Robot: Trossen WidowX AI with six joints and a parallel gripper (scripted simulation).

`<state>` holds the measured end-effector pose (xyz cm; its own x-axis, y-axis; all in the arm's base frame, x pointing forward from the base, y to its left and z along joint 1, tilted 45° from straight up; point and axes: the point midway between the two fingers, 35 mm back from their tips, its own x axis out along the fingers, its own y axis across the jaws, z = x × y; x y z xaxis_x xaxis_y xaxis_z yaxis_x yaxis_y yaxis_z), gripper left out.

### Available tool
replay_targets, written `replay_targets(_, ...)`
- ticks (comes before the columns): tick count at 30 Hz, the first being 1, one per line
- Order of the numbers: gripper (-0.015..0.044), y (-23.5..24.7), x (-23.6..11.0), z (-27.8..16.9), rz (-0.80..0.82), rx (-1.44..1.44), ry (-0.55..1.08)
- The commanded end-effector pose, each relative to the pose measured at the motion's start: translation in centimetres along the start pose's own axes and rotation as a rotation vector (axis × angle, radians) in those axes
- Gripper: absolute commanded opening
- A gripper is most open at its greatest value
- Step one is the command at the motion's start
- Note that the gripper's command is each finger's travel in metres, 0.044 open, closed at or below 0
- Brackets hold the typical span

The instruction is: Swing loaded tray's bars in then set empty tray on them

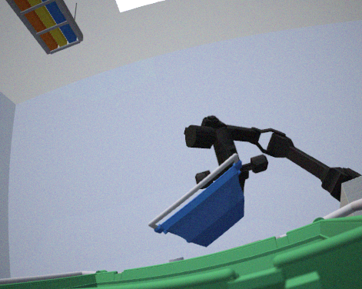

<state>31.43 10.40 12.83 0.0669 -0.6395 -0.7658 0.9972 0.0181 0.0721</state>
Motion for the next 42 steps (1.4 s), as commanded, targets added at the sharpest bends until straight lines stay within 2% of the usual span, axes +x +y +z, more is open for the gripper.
replay_targets(1, 0.0000, 0.0, -1.3, -2.0, 0.047, -0.029, 0.000)
replay_targets(34, 0.0000, -0.2, -1.4, -2.7, 0.051, -0.044, -0.006)
replay_targets(42, 0.0000, -0.9, -1.3, -4.8, 0.040, -0.044, -0.014)
